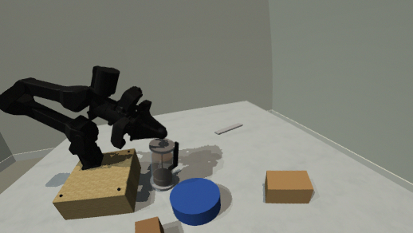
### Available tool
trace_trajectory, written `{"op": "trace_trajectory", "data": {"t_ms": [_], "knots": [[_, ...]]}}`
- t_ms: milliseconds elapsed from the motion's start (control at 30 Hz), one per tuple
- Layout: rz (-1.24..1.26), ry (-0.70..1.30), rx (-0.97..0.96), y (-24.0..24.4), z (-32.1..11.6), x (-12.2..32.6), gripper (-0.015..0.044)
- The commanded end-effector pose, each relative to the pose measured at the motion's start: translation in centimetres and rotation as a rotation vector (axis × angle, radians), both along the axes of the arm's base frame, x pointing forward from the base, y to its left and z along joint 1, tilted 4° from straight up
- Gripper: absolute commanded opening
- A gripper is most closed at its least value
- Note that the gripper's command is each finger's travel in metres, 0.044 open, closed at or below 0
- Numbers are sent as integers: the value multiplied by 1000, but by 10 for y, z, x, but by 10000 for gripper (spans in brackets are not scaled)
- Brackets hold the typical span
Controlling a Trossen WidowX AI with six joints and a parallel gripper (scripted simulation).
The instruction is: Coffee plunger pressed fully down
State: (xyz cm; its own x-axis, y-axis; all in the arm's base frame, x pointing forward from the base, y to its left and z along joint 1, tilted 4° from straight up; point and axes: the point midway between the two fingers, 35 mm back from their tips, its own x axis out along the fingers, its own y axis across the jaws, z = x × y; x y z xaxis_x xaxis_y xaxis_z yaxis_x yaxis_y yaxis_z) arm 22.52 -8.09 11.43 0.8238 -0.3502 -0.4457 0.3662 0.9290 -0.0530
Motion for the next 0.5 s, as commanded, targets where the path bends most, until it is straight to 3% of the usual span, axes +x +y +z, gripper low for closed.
{"op": "trace_trajectory", "data": {"t_ms": [0,467], "knots": [[3,30,0,0,-7,0,113],[3,30,0,-2,-6,3,113]]}}
